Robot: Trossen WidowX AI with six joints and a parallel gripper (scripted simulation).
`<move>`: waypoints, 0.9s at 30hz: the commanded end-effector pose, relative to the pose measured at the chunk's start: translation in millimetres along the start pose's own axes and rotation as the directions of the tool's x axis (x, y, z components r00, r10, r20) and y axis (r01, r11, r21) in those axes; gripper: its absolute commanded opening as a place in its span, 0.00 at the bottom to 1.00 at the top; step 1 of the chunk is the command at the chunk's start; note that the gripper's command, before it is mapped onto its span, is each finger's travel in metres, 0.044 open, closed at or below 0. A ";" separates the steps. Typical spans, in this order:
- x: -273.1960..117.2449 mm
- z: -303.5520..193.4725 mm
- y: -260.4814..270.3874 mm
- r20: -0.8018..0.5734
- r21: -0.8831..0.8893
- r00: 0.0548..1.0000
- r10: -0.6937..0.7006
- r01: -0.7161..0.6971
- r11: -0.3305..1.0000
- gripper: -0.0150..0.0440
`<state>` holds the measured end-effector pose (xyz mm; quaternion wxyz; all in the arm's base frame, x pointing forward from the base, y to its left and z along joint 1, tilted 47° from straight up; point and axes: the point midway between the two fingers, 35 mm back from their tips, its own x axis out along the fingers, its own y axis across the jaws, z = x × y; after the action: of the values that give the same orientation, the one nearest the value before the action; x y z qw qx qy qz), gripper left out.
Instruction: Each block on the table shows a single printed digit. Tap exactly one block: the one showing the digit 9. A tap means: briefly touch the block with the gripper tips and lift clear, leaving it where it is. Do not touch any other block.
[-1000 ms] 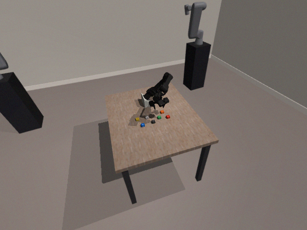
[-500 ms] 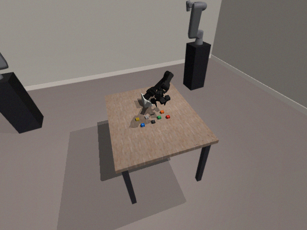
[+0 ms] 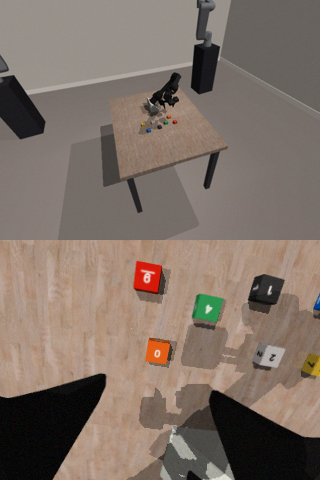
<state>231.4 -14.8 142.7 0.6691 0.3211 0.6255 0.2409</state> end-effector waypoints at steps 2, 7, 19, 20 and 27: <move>-0.2 -0.4 1.1 0.001 0.005 1.000 0.004 -0.004 1.000 0.93; -0.2 -0.4 1.1 0.001 0.005 1.000 0.004 -0.004 1.000 0.93; -1.0 89.7 28.4 0.005 0.001 1.000 0.005 -0.005 1.000 0.93; -1.0 89.7 28.4 0.005 0.001 1.000 0.005 -0.005 1.000 0.93; -1.0 89.7 28.4 0.005 0.001 1.000 0.005 -0.005 1.000 0.93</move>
<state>321.6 -7.8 164.1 0.6708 0.3198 0.6240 0.2418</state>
